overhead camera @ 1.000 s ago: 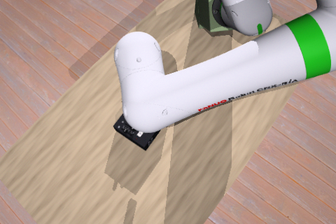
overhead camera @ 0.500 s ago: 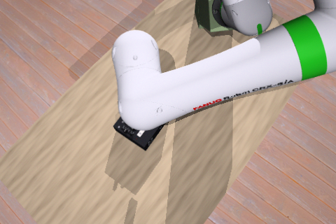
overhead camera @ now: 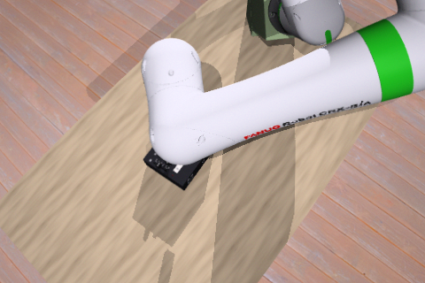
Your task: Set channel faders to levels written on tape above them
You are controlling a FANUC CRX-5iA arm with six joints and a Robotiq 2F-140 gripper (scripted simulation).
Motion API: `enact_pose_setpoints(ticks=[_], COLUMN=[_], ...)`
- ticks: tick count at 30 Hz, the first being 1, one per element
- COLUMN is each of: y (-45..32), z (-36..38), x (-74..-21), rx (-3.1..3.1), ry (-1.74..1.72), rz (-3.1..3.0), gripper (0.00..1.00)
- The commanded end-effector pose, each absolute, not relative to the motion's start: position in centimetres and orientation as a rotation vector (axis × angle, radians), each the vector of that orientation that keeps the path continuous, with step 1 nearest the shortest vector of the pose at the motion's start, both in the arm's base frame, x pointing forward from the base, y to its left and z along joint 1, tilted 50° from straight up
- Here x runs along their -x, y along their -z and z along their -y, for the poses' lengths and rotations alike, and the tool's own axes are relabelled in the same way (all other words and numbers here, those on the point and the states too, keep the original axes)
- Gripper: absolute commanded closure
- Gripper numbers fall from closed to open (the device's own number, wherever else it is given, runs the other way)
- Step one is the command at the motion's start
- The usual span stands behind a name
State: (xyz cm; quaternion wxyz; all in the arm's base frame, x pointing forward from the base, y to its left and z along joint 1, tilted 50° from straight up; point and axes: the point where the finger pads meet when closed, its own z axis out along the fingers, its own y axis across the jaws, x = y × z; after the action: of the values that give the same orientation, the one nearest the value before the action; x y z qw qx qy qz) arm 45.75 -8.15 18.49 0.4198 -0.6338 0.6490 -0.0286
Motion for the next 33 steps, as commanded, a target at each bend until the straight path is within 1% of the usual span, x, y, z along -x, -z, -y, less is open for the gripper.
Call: enact_pose_setpoints(ticks=[1, 33], y=[-18.5, -17.3], z=[8.2, 7.3], x=[-45.8, -46.7], rx=[1.589, 1.59], ry=[0.072, 0.07], rz=[-1.627, -1.624], gripper=[1.0, 1.0])
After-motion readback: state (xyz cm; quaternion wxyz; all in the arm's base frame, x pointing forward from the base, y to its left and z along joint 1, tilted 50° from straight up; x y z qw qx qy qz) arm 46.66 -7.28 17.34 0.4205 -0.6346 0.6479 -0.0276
